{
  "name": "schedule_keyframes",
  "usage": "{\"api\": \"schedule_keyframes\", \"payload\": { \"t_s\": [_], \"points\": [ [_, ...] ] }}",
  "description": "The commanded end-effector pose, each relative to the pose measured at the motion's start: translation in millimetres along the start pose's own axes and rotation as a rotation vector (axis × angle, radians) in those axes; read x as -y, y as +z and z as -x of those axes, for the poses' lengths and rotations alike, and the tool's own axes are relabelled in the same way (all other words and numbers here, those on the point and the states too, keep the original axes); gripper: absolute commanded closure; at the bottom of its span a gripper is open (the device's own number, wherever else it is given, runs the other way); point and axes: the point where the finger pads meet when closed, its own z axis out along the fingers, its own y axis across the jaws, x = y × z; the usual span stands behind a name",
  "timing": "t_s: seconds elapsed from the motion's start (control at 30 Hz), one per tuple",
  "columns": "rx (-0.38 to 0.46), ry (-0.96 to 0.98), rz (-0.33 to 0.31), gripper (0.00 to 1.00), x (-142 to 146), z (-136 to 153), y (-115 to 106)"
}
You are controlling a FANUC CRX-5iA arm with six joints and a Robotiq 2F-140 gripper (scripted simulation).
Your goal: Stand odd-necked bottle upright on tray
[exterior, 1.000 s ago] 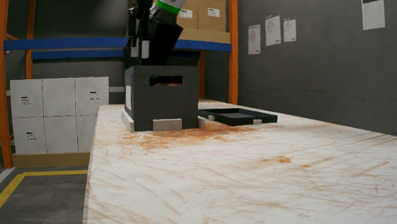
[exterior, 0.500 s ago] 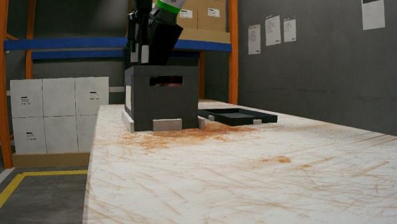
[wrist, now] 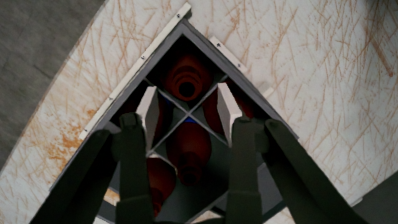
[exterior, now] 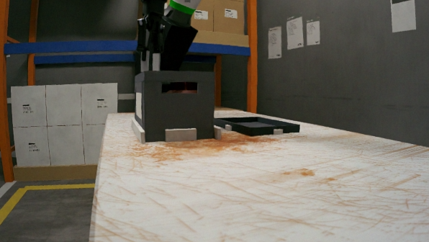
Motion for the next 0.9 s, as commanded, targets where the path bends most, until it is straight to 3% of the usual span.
{"api": "schedule_keyframes", "payload": {
  "t_s": [0.0, 0.87],
  "points": [
    [0.000, 0.000, -0.001, 0.56, 0.5, -0.1, 0.4],
    [0.000, 0.000, -0.001, 0.56, 0.6, -0.3, 2.9]
  ]
}}
